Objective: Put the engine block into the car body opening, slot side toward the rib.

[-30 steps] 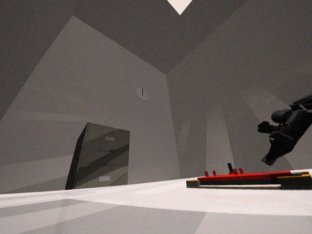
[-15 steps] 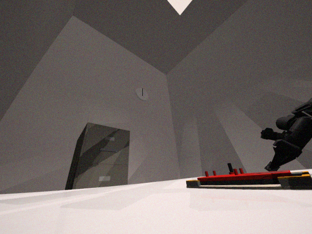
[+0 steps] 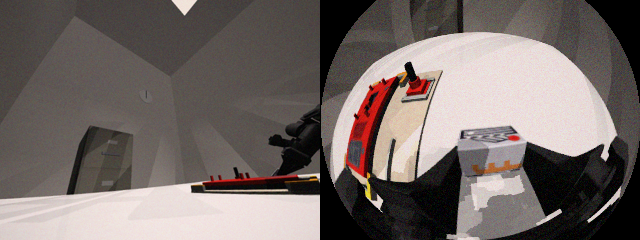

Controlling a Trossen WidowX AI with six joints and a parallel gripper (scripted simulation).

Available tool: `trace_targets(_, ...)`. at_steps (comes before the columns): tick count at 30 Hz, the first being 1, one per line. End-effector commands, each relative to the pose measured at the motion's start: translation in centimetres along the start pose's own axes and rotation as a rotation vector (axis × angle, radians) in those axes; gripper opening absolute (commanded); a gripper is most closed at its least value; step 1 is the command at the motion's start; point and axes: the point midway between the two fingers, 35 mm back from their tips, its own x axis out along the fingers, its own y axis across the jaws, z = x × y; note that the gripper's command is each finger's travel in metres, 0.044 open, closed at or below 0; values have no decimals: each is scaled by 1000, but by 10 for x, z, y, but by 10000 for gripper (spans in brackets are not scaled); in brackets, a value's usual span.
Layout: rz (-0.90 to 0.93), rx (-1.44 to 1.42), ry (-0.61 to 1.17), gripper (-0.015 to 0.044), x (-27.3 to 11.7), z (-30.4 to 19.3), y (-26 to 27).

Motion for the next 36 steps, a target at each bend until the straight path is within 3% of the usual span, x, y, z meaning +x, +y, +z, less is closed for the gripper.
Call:
trace_targets(1,0,0,0,157,0,0,0)
trace_targets(12,0,0,0,440,0,0,0)
trace_targets(36,15,-6,20,440,-42,6,0)
